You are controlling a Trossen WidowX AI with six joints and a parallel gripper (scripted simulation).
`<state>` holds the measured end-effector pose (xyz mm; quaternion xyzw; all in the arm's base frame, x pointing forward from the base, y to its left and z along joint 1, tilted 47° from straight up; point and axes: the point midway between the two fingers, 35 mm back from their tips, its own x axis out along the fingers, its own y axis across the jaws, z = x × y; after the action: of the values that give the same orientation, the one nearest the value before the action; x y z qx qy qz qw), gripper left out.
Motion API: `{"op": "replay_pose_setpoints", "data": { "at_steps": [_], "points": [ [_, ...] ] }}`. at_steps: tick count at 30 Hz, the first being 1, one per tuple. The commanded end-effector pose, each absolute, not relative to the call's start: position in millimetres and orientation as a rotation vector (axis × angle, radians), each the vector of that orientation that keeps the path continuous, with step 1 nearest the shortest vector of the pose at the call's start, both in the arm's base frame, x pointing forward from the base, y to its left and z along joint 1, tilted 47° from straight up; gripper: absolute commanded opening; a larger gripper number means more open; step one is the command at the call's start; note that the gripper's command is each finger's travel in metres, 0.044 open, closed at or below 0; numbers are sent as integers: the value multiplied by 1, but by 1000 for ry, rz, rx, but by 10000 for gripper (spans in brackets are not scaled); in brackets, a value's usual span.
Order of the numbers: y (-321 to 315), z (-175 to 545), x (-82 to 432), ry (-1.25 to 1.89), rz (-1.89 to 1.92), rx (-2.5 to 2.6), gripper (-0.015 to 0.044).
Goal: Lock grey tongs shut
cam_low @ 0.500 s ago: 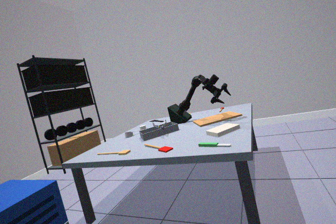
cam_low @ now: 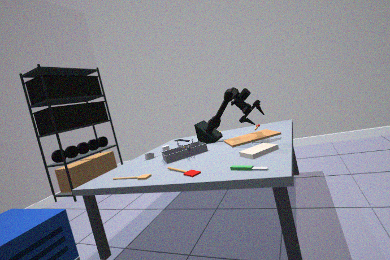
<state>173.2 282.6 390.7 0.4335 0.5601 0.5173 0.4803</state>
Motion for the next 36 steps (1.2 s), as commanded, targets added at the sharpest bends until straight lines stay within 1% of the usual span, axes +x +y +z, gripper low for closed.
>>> {"op": "replay_pose_setpoints", "data": {
  "at_steps": [1,9,13,18,27,36],
  "points": [
    [279,369,208,1297,1163,1058,440],
    [255,313,279,1165,1002,927,440],
    [228,268,322,1124,915,792,440],
    [195,226,354,1113,854,658,440],
    [134,159,383,1144,826,430,440],
    [70,98,388,1202,888,245,440]
  ]
}}
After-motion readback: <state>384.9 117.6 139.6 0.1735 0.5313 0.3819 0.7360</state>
